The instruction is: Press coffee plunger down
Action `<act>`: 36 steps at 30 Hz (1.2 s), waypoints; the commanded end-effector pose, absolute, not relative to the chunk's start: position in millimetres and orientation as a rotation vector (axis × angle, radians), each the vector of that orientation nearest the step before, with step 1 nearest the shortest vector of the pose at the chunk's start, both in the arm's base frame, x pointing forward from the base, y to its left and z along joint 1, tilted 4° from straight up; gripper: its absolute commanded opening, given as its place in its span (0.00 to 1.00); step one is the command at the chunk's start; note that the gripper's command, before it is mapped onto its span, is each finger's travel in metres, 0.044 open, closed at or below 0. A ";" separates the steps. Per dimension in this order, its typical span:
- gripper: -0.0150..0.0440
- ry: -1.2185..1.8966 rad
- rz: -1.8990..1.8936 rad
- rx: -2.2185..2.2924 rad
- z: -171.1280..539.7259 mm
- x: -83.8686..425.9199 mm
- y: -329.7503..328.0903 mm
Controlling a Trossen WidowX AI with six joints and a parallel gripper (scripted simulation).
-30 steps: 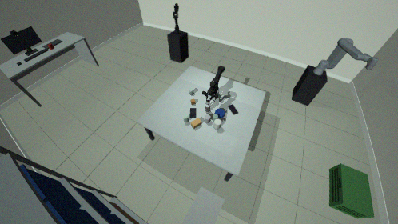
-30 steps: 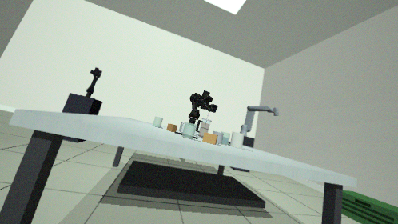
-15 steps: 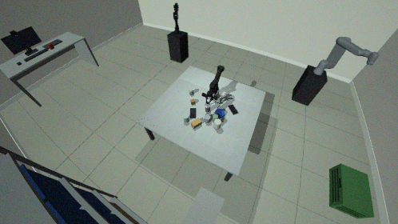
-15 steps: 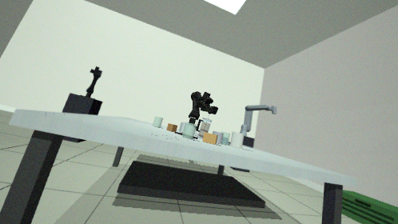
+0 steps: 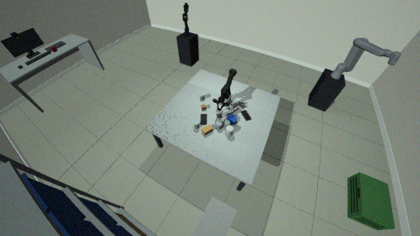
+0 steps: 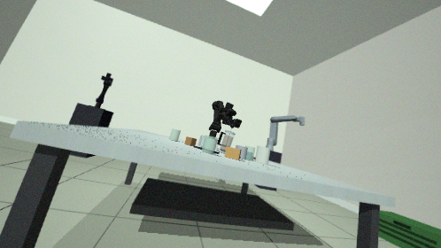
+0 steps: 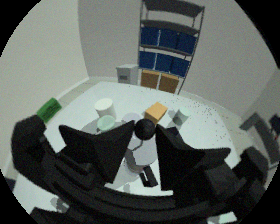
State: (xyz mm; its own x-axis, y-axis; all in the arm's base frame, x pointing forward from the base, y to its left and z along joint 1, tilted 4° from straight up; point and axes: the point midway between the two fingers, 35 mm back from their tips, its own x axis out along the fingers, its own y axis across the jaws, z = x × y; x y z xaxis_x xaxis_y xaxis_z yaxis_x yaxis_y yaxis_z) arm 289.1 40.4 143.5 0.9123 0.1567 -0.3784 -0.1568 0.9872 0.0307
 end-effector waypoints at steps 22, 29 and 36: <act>0.46 0.446 0.161 0.006 129.8 292.8 41.2; 0.46 0.446 0.161 0.006 130.9 294.0 41.3; 0.46 0.446 0.161 0.006 131.3 295.3 41.3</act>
State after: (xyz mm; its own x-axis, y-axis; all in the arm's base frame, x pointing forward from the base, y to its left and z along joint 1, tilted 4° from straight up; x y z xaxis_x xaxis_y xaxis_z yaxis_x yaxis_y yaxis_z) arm 295.2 41.1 135.2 0.8970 0.1550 -0.4139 -0.1543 0.9874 0.0353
